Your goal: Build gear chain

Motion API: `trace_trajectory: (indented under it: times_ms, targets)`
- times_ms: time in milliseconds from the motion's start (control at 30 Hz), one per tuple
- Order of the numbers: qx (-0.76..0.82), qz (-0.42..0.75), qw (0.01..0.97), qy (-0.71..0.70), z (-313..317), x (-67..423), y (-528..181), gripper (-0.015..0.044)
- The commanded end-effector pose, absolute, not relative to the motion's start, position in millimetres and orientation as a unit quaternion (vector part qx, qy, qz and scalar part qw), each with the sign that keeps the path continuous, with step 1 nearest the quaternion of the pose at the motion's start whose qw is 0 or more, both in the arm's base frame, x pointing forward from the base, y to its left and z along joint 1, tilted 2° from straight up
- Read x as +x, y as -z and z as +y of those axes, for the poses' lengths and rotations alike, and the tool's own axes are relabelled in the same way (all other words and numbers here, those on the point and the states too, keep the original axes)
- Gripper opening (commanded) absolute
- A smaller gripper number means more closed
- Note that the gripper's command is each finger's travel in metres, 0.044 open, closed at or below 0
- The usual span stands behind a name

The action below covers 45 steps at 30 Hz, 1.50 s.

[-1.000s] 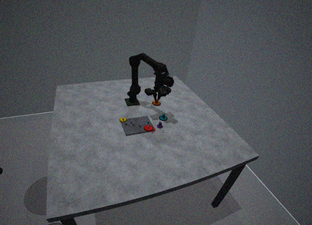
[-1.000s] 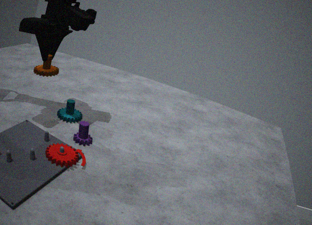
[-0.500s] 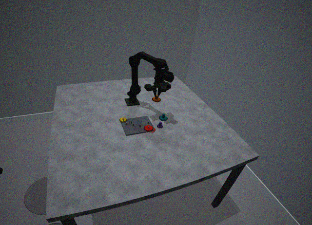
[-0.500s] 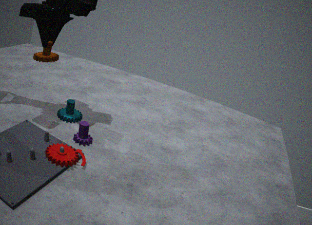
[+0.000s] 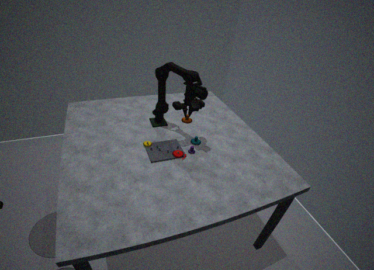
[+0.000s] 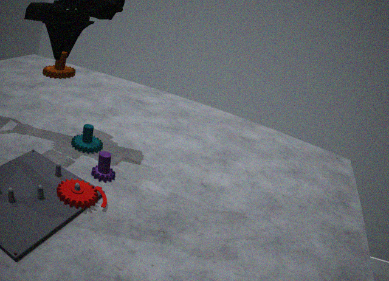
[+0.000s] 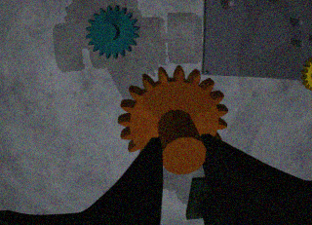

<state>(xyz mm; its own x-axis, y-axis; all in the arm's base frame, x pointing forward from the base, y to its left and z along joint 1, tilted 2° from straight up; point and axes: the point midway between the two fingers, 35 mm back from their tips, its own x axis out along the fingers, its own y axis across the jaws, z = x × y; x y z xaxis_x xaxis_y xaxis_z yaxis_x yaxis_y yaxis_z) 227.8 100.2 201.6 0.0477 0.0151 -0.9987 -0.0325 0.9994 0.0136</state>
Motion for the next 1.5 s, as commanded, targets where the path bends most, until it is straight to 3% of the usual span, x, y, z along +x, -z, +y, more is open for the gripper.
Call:
trace_trajectory:
  times_ms: [0,1467]
  targets:
    - [-0.006,0.69,0.724,-0.015,95,235,-199,0.0]
    - [0.0,0.684,0.73,-0.014,22,309,-160,0.0]
